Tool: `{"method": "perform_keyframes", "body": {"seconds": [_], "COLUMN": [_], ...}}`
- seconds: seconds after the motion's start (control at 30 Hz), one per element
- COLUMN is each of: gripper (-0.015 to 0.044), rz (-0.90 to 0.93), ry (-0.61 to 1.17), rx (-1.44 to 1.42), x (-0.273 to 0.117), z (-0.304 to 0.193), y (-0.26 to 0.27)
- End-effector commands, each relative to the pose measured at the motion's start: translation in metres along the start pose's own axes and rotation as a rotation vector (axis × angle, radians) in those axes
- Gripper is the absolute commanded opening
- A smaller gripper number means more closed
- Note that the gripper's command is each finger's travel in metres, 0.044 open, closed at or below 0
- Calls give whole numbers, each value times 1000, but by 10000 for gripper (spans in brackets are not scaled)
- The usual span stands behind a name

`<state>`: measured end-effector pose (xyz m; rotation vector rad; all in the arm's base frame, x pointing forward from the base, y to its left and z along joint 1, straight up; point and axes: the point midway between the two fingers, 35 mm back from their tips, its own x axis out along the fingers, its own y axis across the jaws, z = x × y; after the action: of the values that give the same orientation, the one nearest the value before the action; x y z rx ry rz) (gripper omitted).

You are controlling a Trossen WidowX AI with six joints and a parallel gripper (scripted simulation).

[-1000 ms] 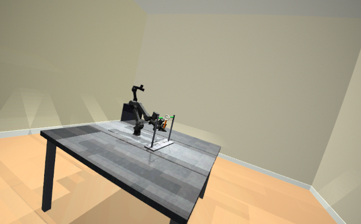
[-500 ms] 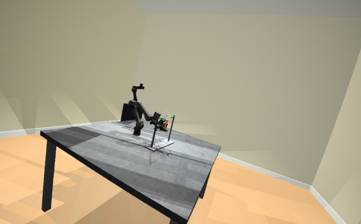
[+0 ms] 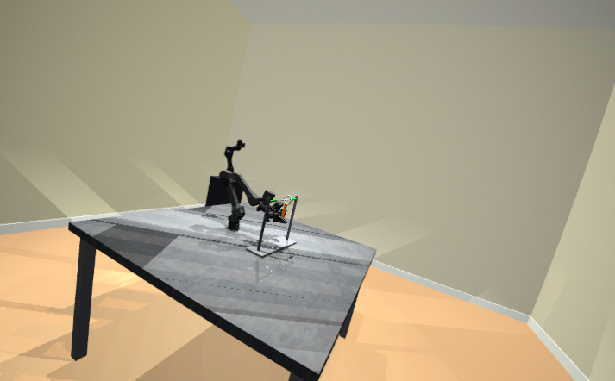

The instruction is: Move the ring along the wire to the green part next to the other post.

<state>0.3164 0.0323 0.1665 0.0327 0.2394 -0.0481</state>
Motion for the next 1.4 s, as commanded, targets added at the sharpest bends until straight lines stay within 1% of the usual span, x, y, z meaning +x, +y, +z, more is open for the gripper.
{"method": "perform_keyframes", "body": {"seconds": [0.0, 1.37], "gripper": [-150, -150], "rz": [10, 75], "ry": [-3, -5], "rx": [-3, -29], "x": [0, 1], "z": [1, 0], "y": [4, 43]}}
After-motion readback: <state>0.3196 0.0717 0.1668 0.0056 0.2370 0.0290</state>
